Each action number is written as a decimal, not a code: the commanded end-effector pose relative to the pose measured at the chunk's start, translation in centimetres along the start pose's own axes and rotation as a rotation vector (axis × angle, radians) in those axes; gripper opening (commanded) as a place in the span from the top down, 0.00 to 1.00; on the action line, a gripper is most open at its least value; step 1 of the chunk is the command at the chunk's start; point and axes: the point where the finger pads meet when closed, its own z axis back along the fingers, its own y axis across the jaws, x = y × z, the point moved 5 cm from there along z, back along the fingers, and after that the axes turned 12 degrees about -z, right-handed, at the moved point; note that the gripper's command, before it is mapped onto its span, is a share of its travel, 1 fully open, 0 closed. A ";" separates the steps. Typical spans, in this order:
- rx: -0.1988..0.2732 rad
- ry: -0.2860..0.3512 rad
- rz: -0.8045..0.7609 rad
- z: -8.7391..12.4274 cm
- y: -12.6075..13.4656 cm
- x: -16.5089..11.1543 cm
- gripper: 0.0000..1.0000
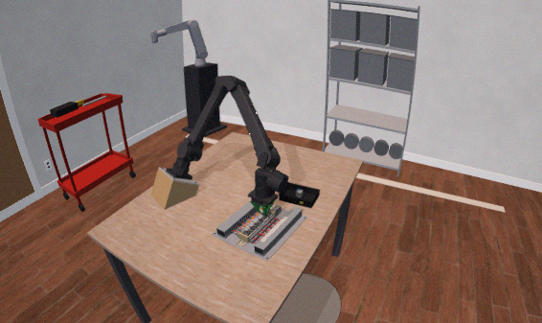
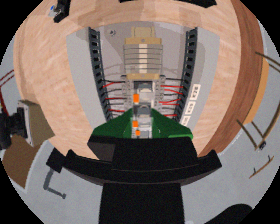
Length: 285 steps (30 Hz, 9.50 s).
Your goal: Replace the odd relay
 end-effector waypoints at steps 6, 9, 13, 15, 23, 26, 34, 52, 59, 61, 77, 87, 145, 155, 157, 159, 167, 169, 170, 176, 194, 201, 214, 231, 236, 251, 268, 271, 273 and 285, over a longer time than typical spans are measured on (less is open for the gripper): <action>-0.034 -0.004 0.030 0.5 -1.3 1.2 1.00; -0.035 -0.004 0.030 0.5 -1.4 1.2 1.00; -0.035 -0.004 0.030 0.5 -1.4 1.2 1.00; -0.035 -0.004 0.031 0.5 -1.4 1.2 1.00; -0.036 -0.004 0.031 0.6 -1.4 1.2 1.00; -0.038 -0.004 0.032 0.7 -1.6 1.3 1.00; -0.029 -0.003 0.028 0.6 -1.7 1.2 1.00; -0.003 0.000 0.013 -0.1 -0.6 0.7 1.00; -0.002 0.000 0.012 -0.2 -0.6 0.7 1.00; -0.002 0.000 0.012 -0.2 -0.6 0.7 1.00; -0.006 -0.001 0.015 -0.2 -0.3 0.6 1.00; -0.037 -0.004 0.033 0.7 -1.2 1.2 1.00; 0.004 0.000 0.010 0.0 -0.7 0.8 1.00; 0.006 0.001 0.009 -0.1 -0.6 0.7 1.00; 0.006 0.001 0.009 -0.1 -0.6 0.7 1.00; 0.006 0.001 0.009 -0.1 -0.6 0.7 1.00; 0.008 0.001 0.008 -0.1 -0.4 0.6 1.00; 0.005 0.000 0.010 -0.1 -0.2 0.6 1.00; 0.001 0.000 0.012 -0.1 -0.2 0.6 1.00; -0.015 -0.002 0.022 0.2 -0.3 0.8 1.00; -0.056 -0.006 0.045 1.4 -1.6 1.6 1.00; -0.058 -0.006 0.047 1.5 -1.6 1.7 1.00; -0.059 -0.006 0.047 1.5 -1.7 1.7 1.00; -0.045 -0.005 0.036 0.8 -1.8 1.4 1.00; -0.041 -0.004 0.030 0.5 -2.0 1.4 1.00; -0.031 -0.003 0.023 0.1 -1.9 1.2 1.00; -0.029 -0.003 0.023 0.0 -1.8 1.1 1.00; -0.027 -0.003 0.022 -0.1 -1.7 1.1 1.00; -0.026 -0.003 0.021 -0.1 -1.7 1.1 1.00; -0.024 -0.002 0.020 -0.2 -1.6 1.0 1.00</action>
